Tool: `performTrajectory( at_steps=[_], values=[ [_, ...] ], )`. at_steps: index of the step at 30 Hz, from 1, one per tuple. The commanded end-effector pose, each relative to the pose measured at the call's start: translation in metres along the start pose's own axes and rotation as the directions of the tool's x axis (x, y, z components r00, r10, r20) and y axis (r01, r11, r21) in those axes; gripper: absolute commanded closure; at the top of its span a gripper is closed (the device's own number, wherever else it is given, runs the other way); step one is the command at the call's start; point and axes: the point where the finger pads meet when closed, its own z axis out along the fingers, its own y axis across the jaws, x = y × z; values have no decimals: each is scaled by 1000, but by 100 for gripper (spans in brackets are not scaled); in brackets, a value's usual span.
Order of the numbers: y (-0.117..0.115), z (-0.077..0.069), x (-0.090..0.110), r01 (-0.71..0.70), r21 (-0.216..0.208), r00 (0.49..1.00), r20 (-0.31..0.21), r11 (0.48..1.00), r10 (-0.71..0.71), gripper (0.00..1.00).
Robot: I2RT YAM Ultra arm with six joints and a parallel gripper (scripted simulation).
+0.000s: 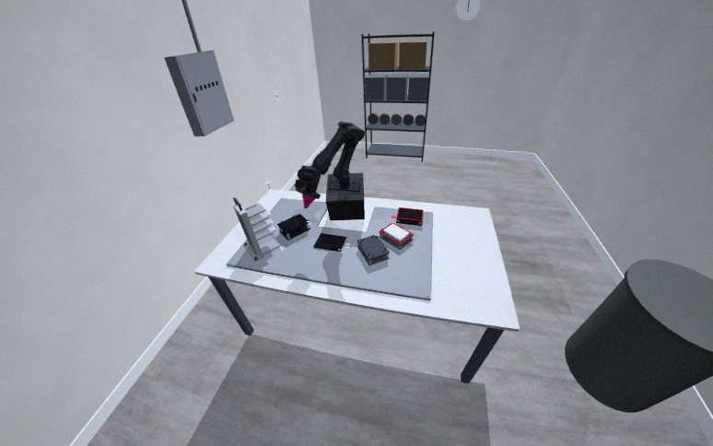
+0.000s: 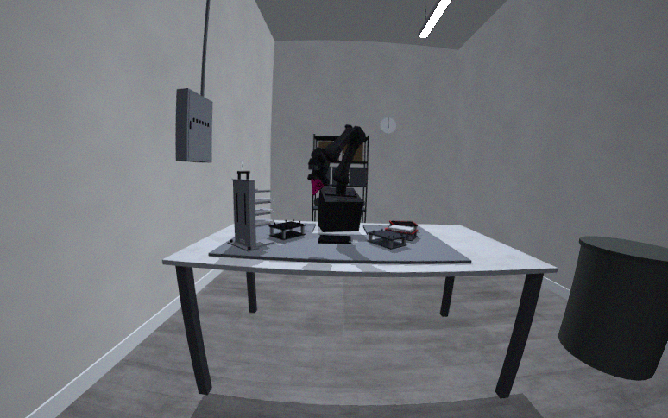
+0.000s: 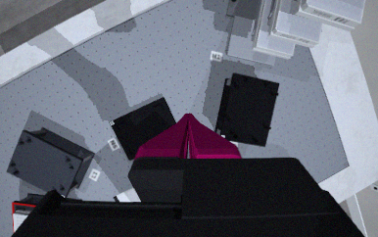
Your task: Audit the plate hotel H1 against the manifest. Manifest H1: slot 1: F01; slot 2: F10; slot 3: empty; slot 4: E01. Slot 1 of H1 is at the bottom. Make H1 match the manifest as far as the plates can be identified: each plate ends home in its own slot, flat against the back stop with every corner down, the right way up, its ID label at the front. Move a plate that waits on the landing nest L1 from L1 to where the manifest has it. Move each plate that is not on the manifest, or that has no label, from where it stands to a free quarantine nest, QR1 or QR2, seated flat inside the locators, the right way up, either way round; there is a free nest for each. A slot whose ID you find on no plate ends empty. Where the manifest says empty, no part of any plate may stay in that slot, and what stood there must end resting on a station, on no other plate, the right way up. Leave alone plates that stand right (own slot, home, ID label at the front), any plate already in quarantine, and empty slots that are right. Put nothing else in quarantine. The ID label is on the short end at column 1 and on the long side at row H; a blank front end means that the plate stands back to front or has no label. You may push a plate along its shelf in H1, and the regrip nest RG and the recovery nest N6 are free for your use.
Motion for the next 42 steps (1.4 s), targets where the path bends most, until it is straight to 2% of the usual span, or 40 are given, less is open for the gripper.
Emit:
performTrajectory(
  at_steps=[1, 12, 14, 16, 42],
  values=[
    [-2, -4, -14, -44, 20, 996, 83, 999, 42, 100],
    [-2, -4, -14, -160, 48, 964, 224, 986, 146, 100],
    [-2, -4, -14, -160, 48, 964, 224, 986, 146, 100],
    [-2, -4, -14, -182, 51, 954, 249, 982, 164, 100],
    [-79, 0, -13, -181, 55, 954, 251, 982, 162, 100]
  ],
)
